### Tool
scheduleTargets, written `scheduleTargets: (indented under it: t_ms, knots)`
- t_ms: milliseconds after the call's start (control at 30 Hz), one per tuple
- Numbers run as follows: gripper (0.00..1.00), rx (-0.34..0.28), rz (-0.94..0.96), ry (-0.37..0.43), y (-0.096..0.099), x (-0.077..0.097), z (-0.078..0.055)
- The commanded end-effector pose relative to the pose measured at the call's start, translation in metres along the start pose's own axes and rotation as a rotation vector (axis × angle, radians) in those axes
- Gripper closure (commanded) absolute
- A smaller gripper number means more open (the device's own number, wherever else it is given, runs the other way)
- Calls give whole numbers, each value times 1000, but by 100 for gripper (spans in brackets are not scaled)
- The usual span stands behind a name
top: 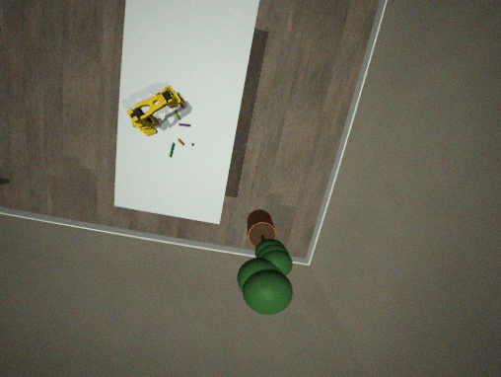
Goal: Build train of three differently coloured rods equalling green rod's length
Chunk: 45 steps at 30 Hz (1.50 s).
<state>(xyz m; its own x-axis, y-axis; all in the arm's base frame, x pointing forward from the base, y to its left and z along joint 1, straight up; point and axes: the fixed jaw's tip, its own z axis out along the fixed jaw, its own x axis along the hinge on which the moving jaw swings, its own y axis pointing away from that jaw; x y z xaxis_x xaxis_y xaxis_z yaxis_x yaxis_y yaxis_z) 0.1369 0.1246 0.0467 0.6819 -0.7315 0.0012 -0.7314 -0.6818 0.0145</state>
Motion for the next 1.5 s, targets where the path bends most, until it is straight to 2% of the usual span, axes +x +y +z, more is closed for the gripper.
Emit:
scheduleTargets:
  t_ms: [0, 900, 1100, 1467]
  knots:
    - [83, 119, -7, 0, -15, 0, -26]
    - [83, 119, -3, 0, -12, 1, -28]
    - [83, 119, 12, 2, -6, 5, -28]
    - [82, 118, 85, 9, 27, 22, -25]
